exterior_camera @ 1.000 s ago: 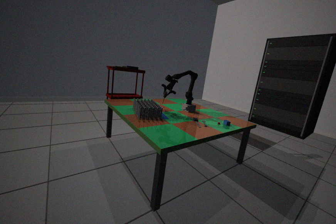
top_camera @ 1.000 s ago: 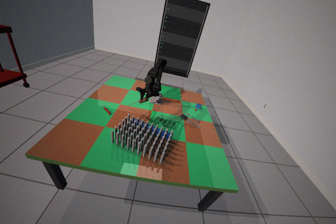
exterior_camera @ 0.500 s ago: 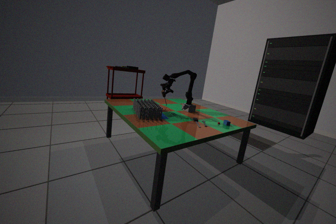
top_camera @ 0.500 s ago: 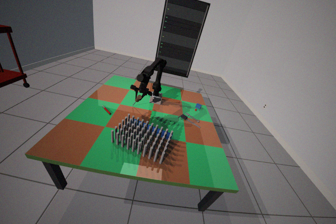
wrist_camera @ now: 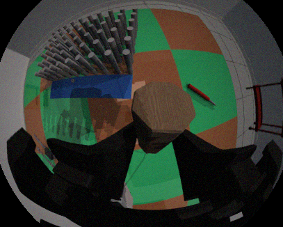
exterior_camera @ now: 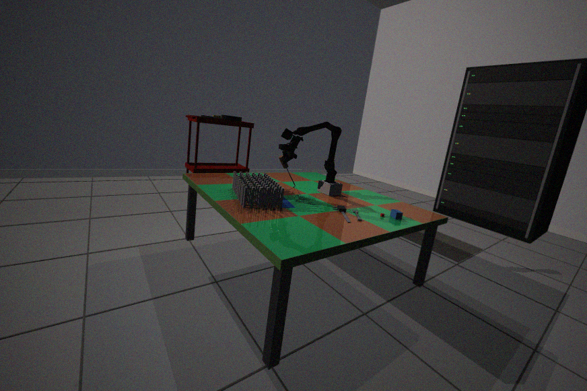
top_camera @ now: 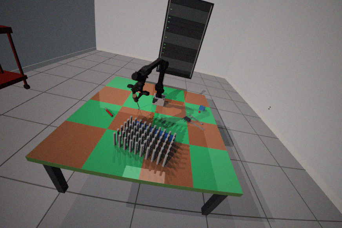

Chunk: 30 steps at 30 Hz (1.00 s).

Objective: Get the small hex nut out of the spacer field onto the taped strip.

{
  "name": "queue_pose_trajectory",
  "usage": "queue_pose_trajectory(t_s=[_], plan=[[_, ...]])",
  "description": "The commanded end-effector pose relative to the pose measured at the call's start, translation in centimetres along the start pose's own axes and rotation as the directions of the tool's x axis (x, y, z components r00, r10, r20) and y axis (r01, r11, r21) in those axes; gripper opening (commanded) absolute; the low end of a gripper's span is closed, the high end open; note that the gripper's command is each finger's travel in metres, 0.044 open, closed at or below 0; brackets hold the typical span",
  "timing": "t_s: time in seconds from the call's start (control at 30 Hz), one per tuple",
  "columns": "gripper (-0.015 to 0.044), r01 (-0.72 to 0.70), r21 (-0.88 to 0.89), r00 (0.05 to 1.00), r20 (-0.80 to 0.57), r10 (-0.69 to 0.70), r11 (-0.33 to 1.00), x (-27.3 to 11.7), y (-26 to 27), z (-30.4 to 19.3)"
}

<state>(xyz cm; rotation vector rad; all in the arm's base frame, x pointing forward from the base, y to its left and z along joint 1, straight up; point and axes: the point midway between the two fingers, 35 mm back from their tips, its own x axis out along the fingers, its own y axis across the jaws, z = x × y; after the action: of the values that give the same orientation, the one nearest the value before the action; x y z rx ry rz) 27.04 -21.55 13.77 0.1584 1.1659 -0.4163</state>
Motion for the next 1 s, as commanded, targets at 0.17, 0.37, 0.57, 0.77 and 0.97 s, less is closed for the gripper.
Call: queue_pose_trajectory(t_s=[0.17, 0.37, 0.57, 0.77, 0.97], plan=[[0.0000, -0.009, 0.304, 1.000, -0.005, 0.012, 0.953, 0.0, -3.3, -0.4], [0.0000, -0.011, 0.491, 1.000, -0.010, 0.018, 0.871, 0.0, -5.5, -1.0], [0.0000, -0.010, 0.658, 1.000, -0.012, 0.024, 0.753, -0.1, -7.8, -1.7], [0.0000, -0.010, 0.798, 0.999, -0.010, 0.030, 0.603, -0.2, -10.0, -2.6], [0.0000, -0.008, 0.904, 0.999, -0.007, 0.034, 0.428, -0.4, -12.2, -3.7]])
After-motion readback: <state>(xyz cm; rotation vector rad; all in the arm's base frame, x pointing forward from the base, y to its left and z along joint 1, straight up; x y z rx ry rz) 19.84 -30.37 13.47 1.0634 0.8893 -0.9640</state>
